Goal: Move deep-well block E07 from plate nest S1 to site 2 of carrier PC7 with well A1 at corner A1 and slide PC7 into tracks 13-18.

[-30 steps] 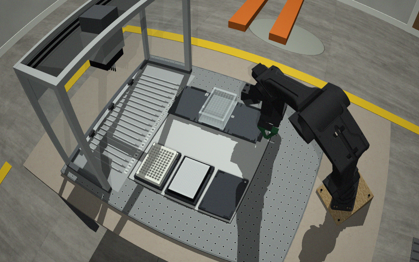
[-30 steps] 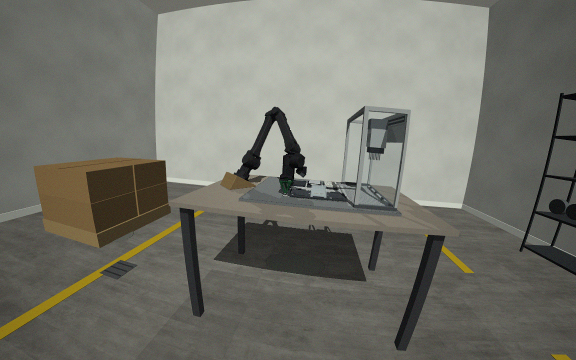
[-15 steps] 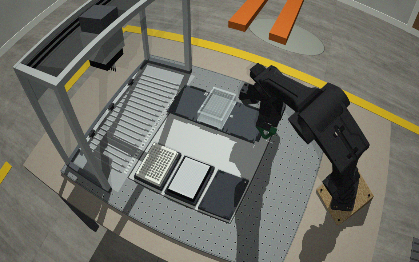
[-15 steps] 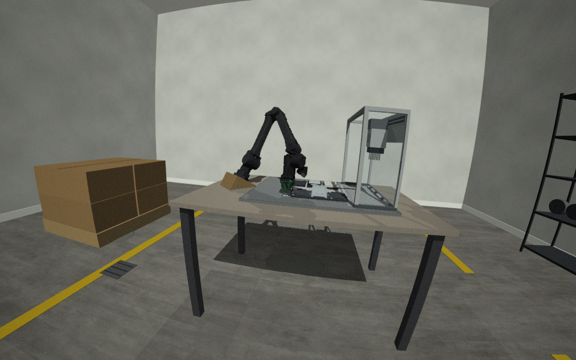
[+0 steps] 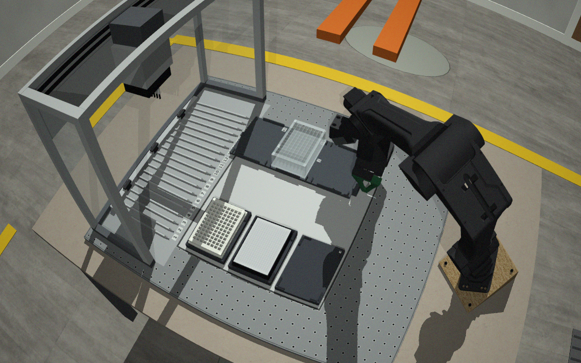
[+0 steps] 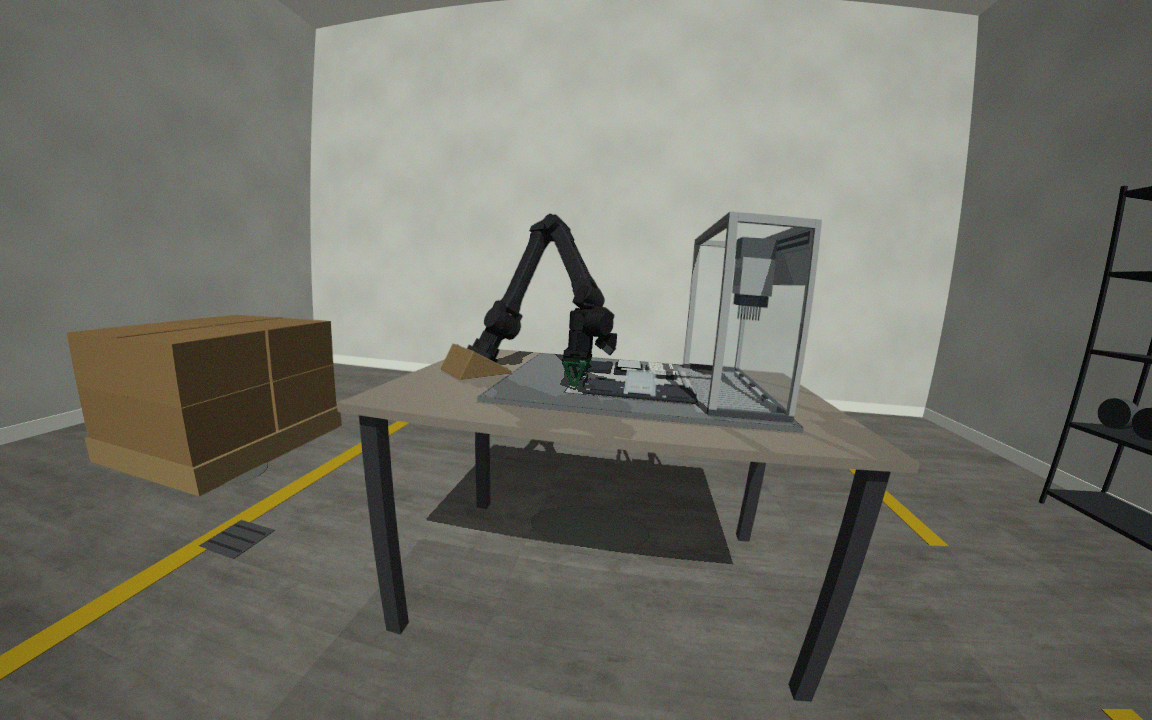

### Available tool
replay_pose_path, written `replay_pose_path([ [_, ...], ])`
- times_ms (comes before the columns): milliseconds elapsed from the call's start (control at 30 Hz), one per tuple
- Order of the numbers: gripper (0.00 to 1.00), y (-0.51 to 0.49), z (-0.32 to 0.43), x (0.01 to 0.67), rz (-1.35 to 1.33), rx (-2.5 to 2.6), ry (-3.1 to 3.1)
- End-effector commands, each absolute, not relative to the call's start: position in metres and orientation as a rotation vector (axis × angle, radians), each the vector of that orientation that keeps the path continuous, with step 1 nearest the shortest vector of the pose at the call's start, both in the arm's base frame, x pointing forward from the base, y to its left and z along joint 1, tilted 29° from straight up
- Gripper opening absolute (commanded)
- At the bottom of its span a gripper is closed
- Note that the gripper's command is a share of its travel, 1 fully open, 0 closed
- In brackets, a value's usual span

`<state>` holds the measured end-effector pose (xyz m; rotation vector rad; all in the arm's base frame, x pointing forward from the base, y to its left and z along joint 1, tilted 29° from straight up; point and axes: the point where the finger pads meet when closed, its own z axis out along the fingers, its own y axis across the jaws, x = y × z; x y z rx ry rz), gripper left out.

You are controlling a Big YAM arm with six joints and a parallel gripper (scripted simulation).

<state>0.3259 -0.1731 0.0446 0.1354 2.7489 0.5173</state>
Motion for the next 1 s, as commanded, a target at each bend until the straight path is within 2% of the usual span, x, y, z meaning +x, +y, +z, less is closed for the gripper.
replay_pose_path([
  [0, 0.80, -0.1792, 0.0629, 0.3511, 0.481, 0.111, 2.714],
  [967, 0.80, -0.1791, 0.0621, 0.3597, 0.488, 0.093, 2.721],
])
